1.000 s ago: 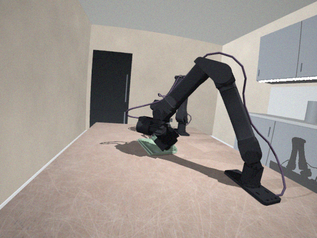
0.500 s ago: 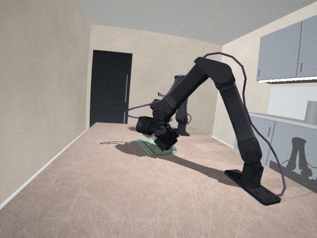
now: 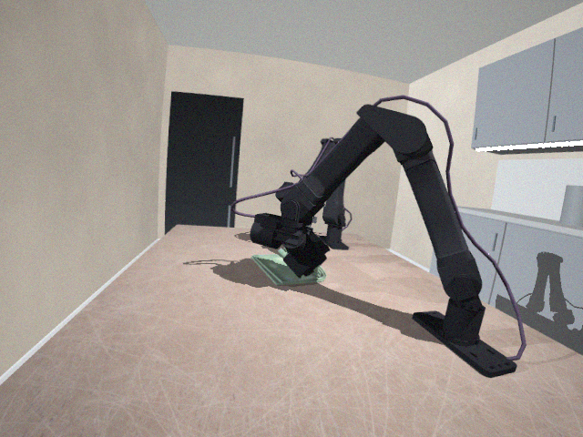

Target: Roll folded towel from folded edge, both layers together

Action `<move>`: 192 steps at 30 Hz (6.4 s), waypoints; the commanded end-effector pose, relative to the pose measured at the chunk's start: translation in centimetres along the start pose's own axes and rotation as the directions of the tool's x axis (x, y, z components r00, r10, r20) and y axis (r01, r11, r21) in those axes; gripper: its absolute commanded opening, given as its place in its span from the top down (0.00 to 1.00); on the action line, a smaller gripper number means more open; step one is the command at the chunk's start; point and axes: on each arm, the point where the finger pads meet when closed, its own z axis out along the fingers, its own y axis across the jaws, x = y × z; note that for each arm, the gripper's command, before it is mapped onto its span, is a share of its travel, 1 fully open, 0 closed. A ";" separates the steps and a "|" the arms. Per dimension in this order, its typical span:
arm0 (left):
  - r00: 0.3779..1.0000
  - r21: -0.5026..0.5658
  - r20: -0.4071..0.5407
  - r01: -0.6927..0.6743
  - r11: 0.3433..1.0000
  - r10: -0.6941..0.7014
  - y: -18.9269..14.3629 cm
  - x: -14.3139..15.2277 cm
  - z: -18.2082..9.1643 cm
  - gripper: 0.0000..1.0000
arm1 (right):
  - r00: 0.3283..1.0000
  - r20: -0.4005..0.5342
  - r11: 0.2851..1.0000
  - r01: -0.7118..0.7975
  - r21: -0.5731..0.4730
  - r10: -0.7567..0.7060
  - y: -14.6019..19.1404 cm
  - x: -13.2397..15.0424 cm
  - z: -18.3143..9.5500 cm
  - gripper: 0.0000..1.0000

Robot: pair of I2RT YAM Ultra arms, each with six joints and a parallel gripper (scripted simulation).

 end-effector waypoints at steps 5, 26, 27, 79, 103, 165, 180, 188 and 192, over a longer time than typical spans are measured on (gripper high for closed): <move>1.000 0.015 0.008 -0.013 1.000 0.013 0.2 -0.5 0.1 0.74 | 1.000 0.022 1.000 0.009 0.022 -0.010 -1.3 -1.0 0.1 0.70; 1.000 0.015 0.008 -0.013 1.000 0.013 -0.7 -1.0 -1.4 0.15 | 1.000 0.022 1.000 -0.002 0.008 0.002 -1.3 -1.0 0.1 0.70; 1.000 0.015 0.008 -0.013 1.000 0.013 -0.6 -1.0 -1.9 0.15 | 1.000 0.022 1.000 -0.008 0.001 0.008 -1.3 -1.0 0.1 0.70; 0.788 -0.732 -0.243 -0.532 0.426 0.566 -3.5 -2.4 -3.4 0.02 | 0.777 -0.251 0.452 -0.560 -0.694 0.577 -1.7 -1.7 -0.8 0.70; 0.738 -0.676 -0.270 -0.602 0.424 0.618 0.1 -1.7 -3.7 0.02 | 0.773 -0.256 0.443 -0.563 -0.697 0.580 -1.3 -1.0 0.1 0.70; 0.741 -0.679 -0.269 -0.599 0.425 0.615 1.6 -2.2 -2.0 0.68 | 0.773 -0.256 0.443 -0.563 -0.697 0.580 -1.7 -1.7 -0.8 0.19; 0.795 -0.622 -0.211 -0.558 0.549 0.569 1.5 -2.2 -2.1 0.68 | 0.773 -0.256 0.443 -0.563 -0.697 0.580 -5.2 -0.2 -4.3 0.15; 0.865 -0.516 -0.138 -0.479 0.710 0.483 1.3 -2.3 -2.2 0.68 | 0.777 -0.251 0.454 -0.561 -0.692 0.577 -6.4 0.3 -5.5 0.14; 0.891 -0.463 -0.111 -0.438 0.771 0.440 1.2 -2.4 -2.3 0.68 | 0.795 -0.227 0.505 -0.548 -0.667 0.563 -6.2 0.1 -5.4 0.13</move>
